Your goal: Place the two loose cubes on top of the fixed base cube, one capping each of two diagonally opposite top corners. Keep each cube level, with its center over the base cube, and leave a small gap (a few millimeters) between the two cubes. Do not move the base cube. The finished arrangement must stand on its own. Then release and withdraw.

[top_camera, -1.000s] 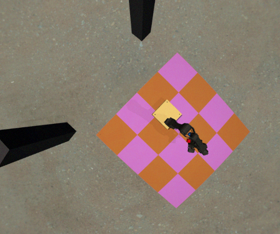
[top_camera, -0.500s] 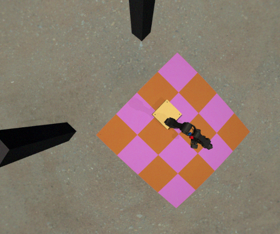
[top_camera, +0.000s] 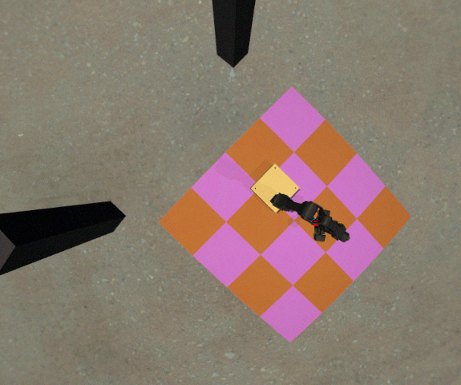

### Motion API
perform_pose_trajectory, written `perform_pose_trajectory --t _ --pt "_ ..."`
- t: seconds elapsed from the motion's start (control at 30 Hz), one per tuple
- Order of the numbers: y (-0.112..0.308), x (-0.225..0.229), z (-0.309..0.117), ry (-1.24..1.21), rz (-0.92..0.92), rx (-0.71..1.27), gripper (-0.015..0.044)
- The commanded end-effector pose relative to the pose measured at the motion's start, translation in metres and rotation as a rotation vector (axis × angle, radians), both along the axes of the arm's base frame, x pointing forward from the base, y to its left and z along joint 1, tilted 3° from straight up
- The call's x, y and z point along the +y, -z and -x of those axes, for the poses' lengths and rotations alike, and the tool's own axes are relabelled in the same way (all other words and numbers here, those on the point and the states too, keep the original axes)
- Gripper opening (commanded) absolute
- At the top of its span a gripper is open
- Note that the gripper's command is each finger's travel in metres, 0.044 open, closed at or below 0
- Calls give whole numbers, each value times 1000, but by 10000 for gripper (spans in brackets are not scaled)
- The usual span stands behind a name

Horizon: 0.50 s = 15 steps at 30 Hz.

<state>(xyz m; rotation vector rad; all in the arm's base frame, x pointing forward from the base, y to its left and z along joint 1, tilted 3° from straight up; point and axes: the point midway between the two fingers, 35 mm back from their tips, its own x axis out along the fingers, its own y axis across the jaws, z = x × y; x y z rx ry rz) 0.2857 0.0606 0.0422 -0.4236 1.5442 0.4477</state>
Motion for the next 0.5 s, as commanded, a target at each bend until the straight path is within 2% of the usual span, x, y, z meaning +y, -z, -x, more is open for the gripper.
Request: perform_pose_trajectory --t 0.0,0.47 --pt "9 0 3 6 -2 6 105" --pt "21 1 2 7 -3 6 105"
